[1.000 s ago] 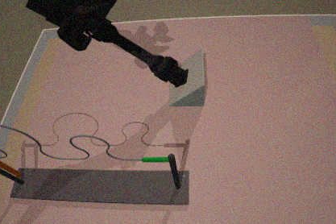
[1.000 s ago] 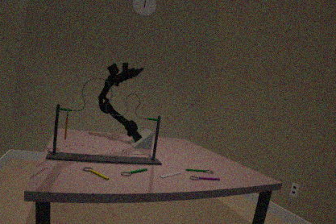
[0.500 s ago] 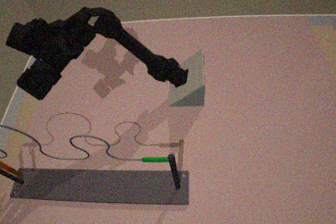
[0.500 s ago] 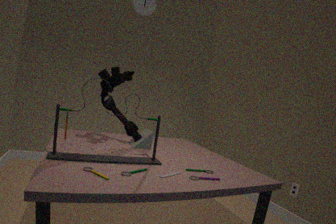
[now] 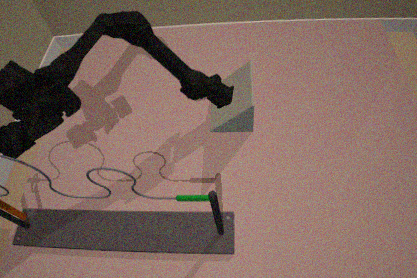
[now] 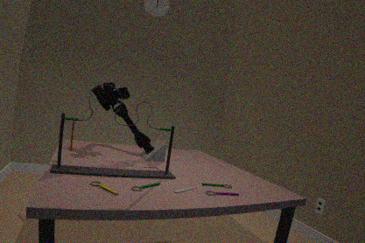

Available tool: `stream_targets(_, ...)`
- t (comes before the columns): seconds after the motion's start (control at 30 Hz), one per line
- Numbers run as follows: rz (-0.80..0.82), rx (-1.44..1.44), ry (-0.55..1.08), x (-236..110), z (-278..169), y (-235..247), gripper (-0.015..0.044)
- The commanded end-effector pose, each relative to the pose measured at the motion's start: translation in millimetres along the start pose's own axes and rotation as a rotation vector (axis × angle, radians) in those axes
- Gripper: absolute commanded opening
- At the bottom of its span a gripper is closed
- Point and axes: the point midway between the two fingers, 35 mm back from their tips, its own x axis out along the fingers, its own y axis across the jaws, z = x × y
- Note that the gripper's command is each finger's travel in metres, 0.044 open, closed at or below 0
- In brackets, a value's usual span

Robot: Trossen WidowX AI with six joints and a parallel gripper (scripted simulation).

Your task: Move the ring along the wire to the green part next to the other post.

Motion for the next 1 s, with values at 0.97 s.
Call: stream_targets(0.97,-0.375,-0.409,0.323,-234,-169,-237,0.016)
